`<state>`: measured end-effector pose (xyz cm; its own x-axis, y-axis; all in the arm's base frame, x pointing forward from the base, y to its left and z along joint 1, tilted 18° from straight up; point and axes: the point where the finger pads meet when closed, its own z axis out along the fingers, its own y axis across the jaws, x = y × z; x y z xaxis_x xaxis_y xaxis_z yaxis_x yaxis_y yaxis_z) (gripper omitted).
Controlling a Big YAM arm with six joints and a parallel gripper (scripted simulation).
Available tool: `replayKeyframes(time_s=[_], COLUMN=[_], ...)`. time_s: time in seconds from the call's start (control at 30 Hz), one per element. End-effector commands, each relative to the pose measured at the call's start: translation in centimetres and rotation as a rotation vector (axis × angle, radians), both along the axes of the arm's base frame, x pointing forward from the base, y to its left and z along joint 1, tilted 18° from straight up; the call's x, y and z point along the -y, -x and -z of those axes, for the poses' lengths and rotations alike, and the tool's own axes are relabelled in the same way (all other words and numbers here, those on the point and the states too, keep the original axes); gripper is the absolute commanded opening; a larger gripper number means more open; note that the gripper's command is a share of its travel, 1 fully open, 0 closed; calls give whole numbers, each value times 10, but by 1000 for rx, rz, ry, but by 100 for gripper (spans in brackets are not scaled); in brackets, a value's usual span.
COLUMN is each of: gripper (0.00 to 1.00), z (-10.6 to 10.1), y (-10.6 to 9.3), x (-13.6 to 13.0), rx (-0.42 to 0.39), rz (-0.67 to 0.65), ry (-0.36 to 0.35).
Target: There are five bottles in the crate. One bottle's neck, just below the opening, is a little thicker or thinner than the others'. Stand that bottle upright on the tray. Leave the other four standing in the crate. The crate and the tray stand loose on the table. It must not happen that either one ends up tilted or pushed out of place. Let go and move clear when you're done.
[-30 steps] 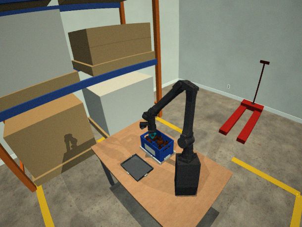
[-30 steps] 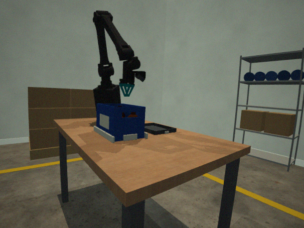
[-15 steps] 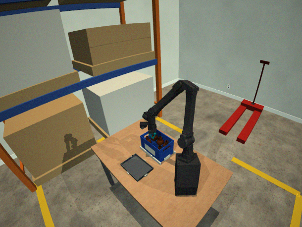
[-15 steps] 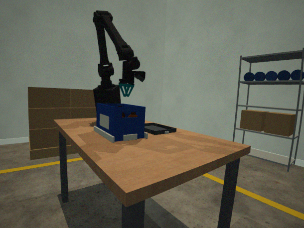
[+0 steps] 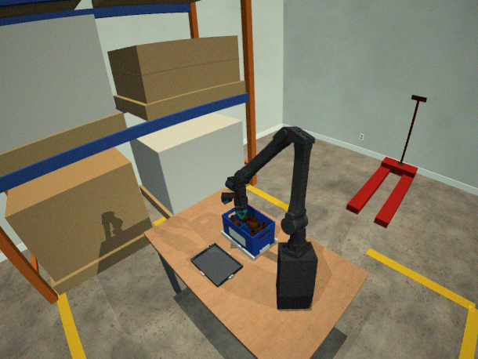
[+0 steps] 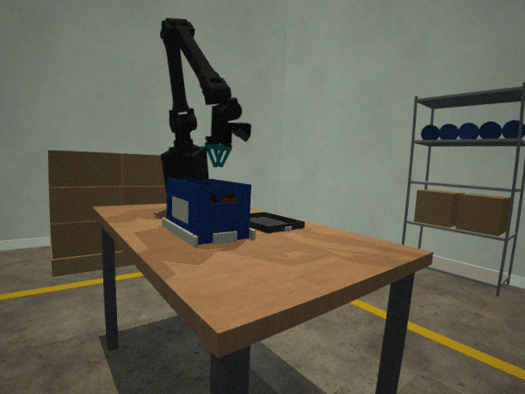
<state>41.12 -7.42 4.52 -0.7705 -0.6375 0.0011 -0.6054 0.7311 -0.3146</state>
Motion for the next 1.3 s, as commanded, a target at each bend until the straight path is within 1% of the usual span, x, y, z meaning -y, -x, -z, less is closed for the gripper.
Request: replayKeyframes(time_s=[0.0,0.17,0.3,0.57,0.7,0.8,0.87,0.9,1.13,1.27], gripper=[61,61,61,61,61,61,61,61,61,61], z=[-12,-4,-2,13,15,21,21,15,31,34], y=[-17,-15,-13,-3,-7,-4,-4,-15,-6,-11], x=[0,1,2,7,8,9,9,8,11,13], rx=[43,29,25,-1,5,-2,-2,19,-2,5], rz=[7,8,8,7,4,4,4,-1,3,3], ry=[3,3,3,2,3,2,2,4,0,1])
